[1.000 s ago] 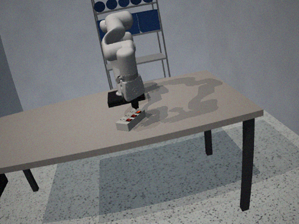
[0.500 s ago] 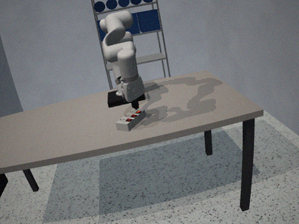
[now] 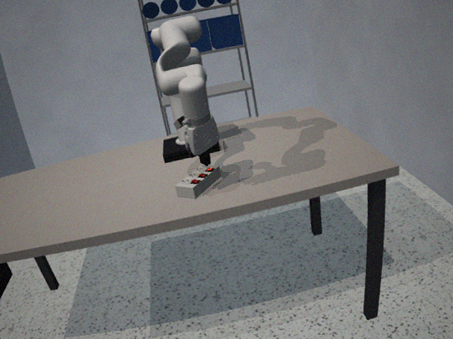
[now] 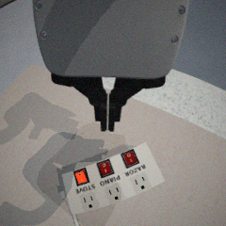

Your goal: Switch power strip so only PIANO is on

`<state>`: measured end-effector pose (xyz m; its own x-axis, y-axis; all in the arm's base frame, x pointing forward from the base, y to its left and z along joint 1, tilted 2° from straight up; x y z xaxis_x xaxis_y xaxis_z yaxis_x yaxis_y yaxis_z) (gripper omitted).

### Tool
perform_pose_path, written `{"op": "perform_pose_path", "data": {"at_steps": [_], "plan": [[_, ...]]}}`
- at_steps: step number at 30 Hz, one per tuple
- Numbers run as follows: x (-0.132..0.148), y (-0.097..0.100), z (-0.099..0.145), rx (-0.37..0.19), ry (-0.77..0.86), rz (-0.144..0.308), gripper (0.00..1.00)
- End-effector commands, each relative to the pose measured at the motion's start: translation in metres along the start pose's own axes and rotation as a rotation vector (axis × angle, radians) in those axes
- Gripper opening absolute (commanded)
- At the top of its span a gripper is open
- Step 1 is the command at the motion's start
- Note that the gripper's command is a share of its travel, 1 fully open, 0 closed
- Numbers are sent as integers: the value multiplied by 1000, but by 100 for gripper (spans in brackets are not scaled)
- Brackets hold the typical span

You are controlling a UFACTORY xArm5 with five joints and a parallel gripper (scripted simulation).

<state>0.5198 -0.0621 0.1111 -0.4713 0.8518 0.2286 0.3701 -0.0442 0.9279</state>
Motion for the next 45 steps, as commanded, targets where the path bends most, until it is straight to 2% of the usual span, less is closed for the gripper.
{"op": "perform_pose_path", "data": {"at_steps": [1, 45], "plan": [[2, -1, -2, 2, 15, 1, 0], [4, -4, -4, 6, 26, 4, 0]]}}
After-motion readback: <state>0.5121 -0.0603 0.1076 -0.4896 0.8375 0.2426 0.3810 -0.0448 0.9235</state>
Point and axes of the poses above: the point where the finger pads meet when closed, its own y axis back along the fingers, its own x axis across the jaws, z = x × y, the point moved 4 cm from there along y, back along the fingers, and after that the axes turned 10 degrees about y, right-handed, at the moved point
